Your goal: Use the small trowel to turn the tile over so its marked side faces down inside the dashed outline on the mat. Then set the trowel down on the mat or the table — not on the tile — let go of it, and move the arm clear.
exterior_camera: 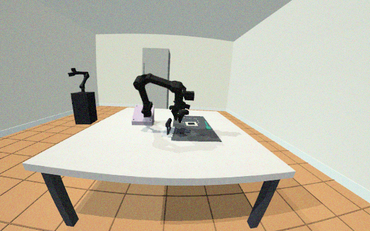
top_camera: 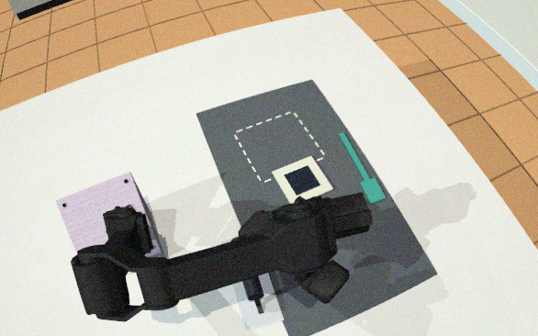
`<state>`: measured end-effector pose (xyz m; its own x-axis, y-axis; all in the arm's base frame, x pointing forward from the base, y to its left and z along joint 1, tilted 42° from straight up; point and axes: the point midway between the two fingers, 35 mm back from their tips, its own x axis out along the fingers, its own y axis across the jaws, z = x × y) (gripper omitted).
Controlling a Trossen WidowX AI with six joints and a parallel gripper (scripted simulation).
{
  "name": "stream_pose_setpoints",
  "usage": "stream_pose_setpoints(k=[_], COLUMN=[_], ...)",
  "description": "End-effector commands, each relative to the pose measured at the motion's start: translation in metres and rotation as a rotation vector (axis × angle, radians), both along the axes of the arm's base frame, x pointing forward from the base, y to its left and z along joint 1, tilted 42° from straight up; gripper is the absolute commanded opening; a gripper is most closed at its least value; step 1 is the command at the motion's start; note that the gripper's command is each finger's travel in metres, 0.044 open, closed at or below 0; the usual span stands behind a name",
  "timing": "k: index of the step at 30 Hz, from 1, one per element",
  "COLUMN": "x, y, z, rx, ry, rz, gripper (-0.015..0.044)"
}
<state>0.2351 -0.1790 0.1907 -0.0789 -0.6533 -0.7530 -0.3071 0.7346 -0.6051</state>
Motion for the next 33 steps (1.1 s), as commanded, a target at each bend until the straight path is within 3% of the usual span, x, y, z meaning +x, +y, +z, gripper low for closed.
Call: stream_pose_setpoints(k=[1, 33], x=[-0.005, -0.032], y=[0.004, 0.036], z=[-0.003, -0.017], rx=[-0.012, -0.107], ry=[-0.073, -0.792], rz=[-0.097, -0.929], gripper=[0.0270, 0.0270])
